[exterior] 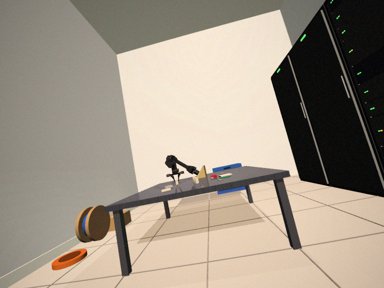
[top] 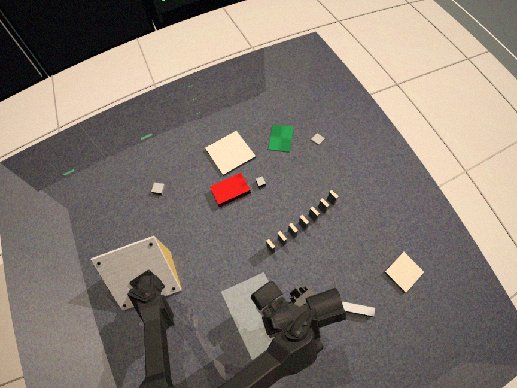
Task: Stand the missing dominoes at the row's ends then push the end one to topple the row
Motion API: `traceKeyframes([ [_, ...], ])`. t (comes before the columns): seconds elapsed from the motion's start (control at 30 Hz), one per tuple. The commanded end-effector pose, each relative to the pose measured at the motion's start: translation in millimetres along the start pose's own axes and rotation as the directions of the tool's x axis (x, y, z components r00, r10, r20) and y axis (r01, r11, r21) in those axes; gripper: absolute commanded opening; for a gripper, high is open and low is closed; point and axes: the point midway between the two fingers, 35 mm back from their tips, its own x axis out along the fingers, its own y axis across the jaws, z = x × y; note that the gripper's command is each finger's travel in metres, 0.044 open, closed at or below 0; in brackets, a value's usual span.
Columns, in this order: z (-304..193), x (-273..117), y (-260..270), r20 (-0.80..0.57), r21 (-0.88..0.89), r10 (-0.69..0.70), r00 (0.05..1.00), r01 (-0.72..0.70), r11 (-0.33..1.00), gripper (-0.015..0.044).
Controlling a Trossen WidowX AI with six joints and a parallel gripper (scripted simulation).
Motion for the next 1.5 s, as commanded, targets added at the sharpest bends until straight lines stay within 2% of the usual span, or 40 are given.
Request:
traceKeyframes([
  [0.0,0,0,-1,0.0,-0.003,-0.005,1.0,0.005,1.0,0.0107],
  [0.27,0,-3,-1,0.003,-0.004,-0.005,1.0,0.005,1.0,0.0107],
  [0.5,-1,-104,2,0.116,-0.043,-0.013,0.993,0.018,0.999,0.0107],
  [0.57,-3,-114,2,0.128,-0.048,-0.014,0.992,0.02,0.999,0.0107],
  [0.77,4,-114,12,0.123,-0.047,-0.006,0.992,0.011,0.999,0.0107],
  [0.93,41,-116,95,0.069,-0.036,0.028,0.997,-0.026,0.999,0.0107],
  [1.13,52,-115,174,0.003,-0.009,0.009,1.0,-0.009,1.0,0.0107],
  [1.33,52,-114,177,0.001,-0.008,0.008,1.0,-0.008,1.0,0.0107],
  [1.47,55,-99,177,0.003,-0.009,0.011,1.0,-0.011,1.0,0.0107],
])
